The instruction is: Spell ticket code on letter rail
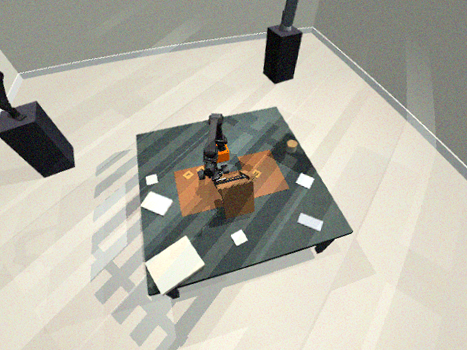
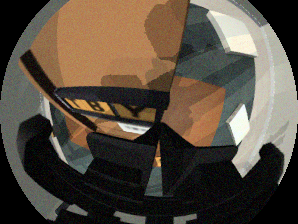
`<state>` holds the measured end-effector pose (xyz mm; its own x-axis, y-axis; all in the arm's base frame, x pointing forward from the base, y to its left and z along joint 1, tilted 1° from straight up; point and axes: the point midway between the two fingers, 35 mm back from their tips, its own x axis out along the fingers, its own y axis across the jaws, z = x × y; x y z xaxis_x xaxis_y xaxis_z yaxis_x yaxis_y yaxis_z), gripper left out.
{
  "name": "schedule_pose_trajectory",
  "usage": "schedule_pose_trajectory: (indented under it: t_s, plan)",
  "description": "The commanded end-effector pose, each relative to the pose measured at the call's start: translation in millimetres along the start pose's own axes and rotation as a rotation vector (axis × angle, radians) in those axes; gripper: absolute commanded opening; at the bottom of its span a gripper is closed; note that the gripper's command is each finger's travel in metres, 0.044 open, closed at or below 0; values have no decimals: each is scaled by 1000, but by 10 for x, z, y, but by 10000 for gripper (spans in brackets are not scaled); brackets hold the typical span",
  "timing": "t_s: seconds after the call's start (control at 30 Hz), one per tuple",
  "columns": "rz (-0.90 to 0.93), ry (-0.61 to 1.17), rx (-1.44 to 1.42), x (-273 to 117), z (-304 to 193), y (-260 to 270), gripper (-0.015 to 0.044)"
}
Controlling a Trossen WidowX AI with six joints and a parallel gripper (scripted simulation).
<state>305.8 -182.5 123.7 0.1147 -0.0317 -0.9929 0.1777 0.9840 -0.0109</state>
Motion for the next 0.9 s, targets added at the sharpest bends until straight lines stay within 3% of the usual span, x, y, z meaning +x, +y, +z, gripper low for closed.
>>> schedule_pose_trajectory:
  t_s: [0.0,0.87]
  plan:
    - [-4,2,4,22,16,-9,0]
    - [-4,1,4,118,102,-14,0]
